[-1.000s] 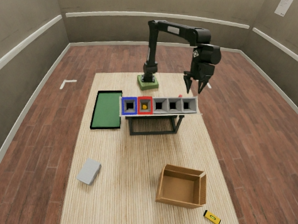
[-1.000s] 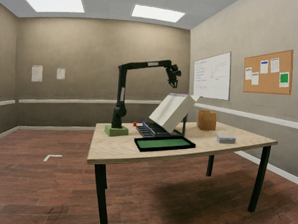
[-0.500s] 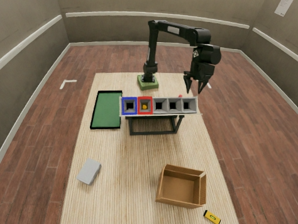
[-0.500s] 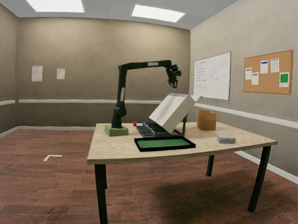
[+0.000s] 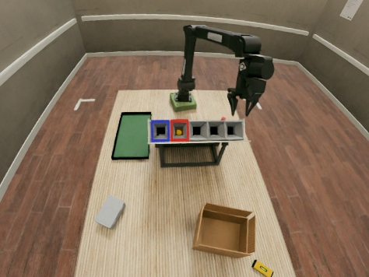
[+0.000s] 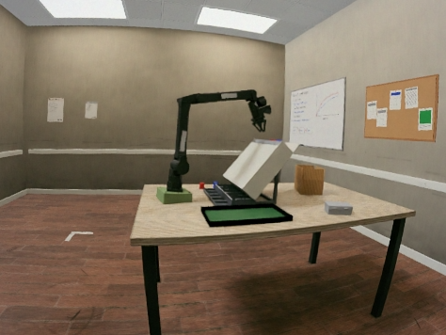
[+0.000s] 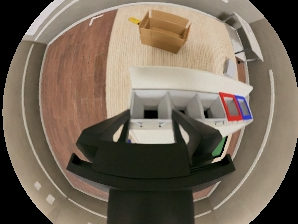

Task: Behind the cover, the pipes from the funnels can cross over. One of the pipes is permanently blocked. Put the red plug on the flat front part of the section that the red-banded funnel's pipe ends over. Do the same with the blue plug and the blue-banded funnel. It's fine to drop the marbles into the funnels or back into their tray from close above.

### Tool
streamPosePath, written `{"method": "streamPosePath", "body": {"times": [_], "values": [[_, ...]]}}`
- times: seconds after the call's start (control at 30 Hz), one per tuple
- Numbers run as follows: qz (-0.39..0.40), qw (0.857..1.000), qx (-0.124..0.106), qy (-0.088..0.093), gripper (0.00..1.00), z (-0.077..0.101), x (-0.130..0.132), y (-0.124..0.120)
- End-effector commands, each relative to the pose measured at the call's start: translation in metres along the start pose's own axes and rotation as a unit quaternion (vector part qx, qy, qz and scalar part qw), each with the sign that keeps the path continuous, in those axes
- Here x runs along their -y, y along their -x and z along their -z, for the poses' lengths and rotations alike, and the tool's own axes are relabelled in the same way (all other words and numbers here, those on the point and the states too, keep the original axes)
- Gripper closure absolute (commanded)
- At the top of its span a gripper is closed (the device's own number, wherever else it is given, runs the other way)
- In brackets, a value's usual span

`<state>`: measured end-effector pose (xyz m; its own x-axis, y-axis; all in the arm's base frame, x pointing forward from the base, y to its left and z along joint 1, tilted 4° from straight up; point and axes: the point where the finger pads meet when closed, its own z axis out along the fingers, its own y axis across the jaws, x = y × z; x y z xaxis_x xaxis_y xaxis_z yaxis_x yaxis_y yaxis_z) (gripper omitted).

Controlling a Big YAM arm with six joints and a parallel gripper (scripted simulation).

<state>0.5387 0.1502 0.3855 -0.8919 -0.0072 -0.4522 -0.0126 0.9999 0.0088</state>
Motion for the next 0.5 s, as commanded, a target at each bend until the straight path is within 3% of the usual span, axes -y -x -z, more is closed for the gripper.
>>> {"method": "streamPosePath", "body": {"times": [0.0,0.47], "values": [[-0.004,1.000,0.027,0.005,0.41,0.0185,0.0006,0.0166],[-0.002,1.000,0.017,0.004,0.41,0.0219,0.0005,0.0205]]}}
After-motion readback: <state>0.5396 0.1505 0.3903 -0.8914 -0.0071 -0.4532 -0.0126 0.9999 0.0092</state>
